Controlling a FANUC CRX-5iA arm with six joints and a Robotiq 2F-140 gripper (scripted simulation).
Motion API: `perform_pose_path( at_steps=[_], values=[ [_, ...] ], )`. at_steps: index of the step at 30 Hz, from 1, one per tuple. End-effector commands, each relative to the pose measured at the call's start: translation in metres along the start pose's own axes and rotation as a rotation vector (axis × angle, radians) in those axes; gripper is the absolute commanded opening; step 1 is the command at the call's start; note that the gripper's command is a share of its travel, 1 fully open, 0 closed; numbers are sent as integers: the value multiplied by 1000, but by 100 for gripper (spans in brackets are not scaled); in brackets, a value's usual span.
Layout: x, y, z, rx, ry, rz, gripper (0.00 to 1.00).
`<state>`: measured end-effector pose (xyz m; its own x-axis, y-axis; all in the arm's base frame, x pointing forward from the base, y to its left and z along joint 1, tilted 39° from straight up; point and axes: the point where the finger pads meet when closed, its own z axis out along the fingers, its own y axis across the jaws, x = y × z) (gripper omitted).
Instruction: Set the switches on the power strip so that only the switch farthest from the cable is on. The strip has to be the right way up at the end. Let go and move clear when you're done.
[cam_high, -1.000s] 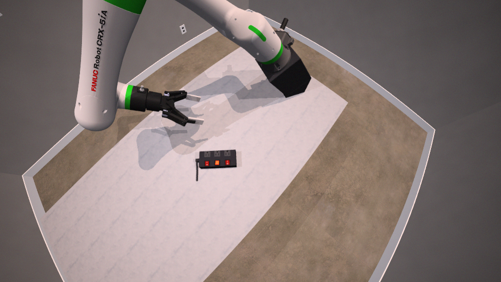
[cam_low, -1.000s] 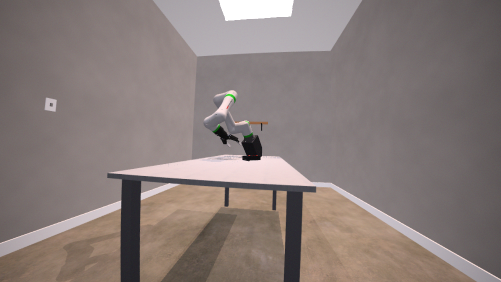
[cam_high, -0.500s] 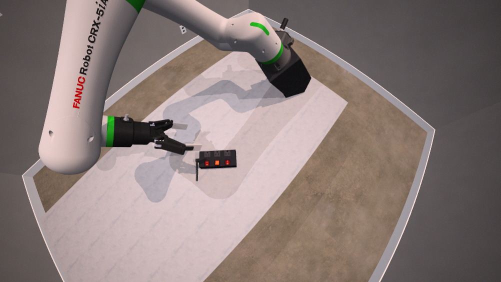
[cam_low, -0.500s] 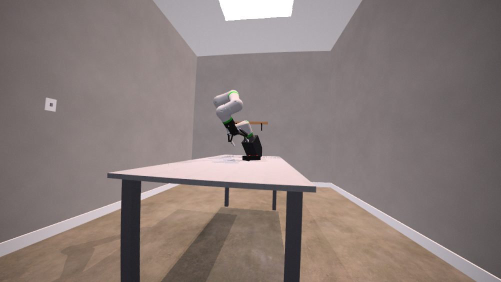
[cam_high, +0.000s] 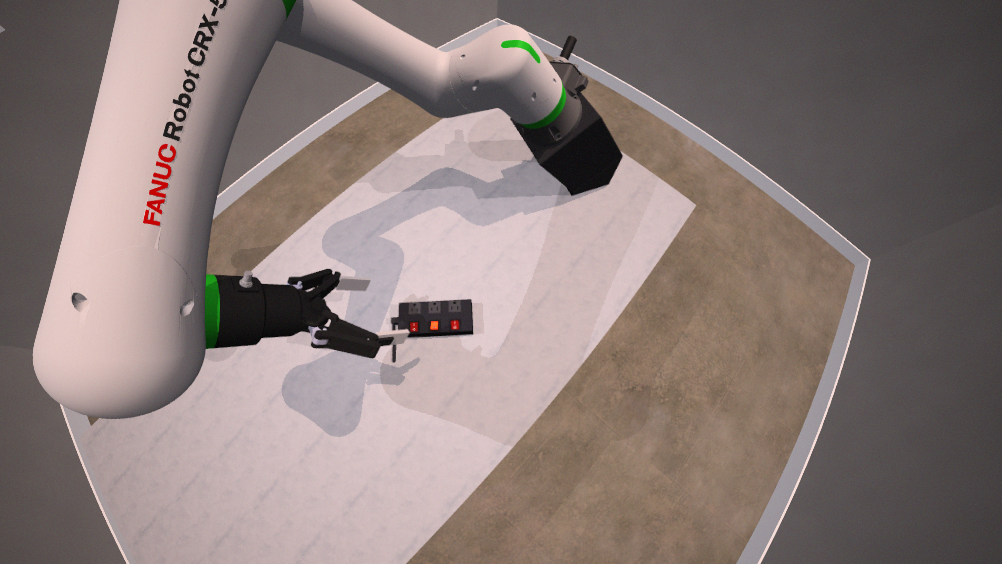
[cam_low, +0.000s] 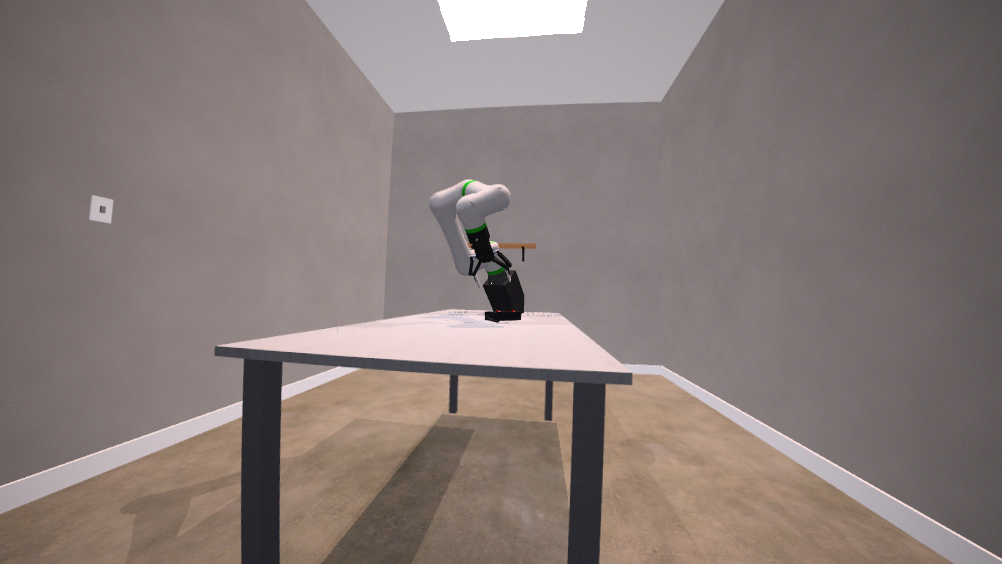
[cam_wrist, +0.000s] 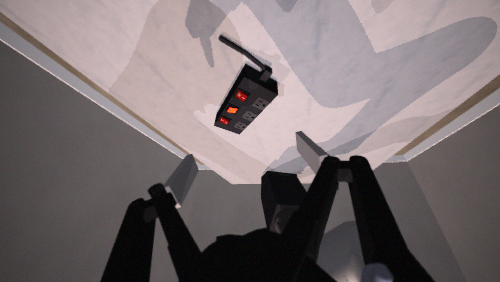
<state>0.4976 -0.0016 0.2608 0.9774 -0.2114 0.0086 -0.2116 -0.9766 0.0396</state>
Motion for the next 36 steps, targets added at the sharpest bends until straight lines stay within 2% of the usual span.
perform_pose_path(
  at_steps=[1,3,4,8,11,13,14,16,17,20,21,25,28,36],
  values=[
    [-1,0,8,-56,19,178,100],
    [-1,0,8,-56,19,178,100],
    [-1,0,12,-76,31,267,100],
    [-1,0,12,-76,31,267,100],
    [-2,0,20,-112,64,440,100],
    [-2,0,20,-112,64,440,100],
    [-2,0,23,-128,83,524,100],
    [-2,0,23,-128,83,524,100],
    [-2,0,26,-141,104,608,100],
    [-2,0,26,-141,104,608,100],
    [-2,0,29,-153,127,689,100],
    [-2,0,29,-153,127,689,100],
    [-2,-1,35,-169,178,847,100],
    [-1,-3,40,-176,232,997,100]
  ],
)
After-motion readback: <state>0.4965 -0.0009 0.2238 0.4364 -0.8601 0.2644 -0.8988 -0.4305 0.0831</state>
